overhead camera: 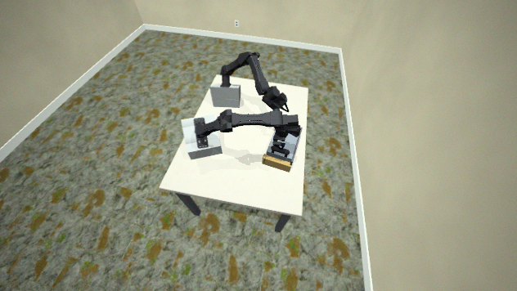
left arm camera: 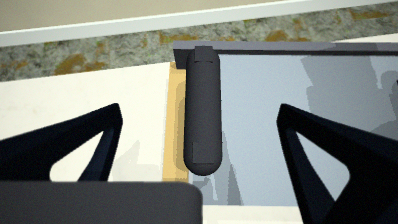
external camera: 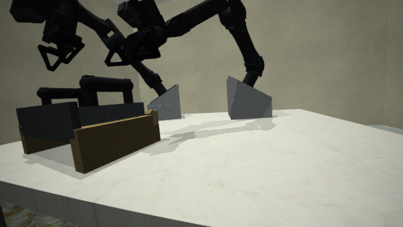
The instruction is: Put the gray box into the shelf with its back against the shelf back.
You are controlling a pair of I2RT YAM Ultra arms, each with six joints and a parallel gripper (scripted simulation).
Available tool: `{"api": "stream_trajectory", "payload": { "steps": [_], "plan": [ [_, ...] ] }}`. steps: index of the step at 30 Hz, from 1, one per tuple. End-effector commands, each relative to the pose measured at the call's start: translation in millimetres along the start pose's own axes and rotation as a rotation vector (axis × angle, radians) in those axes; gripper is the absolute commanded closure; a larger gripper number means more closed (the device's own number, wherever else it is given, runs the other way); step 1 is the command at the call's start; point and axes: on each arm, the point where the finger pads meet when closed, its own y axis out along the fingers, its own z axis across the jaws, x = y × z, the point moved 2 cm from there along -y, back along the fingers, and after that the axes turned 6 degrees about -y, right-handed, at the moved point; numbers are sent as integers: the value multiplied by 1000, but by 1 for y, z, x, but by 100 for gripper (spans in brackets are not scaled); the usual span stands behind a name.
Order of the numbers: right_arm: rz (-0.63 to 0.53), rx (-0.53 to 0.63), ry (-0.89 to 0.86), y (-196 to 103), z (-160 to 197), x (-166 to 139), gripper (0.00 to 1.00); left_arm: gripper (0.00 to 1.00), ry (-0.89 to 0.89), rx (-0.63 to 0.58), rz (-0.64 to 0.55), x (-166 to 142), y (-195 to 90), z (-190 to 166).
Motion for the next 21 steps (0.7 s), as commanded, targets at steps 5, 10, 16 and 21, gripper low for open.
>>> {"api": "stream_trajectory", "payload": {
  "steps": [5,10,16,21],
  "plan": [
    [-40,9,1,-16,3,9,0,0,-59,-37,-102,53,-20,-10],
    [-40,9,0,-16,3,9,0,0,-61,-36,-104,54,-20,-10],
    [-39,9,-1,-15,3,9,0,0,-61,-38,-104,54,-20,-10],
    [-85,15,31,-38,-6,16,0,0,-21,-30,-83,32,-28,-9]
  ]
}}
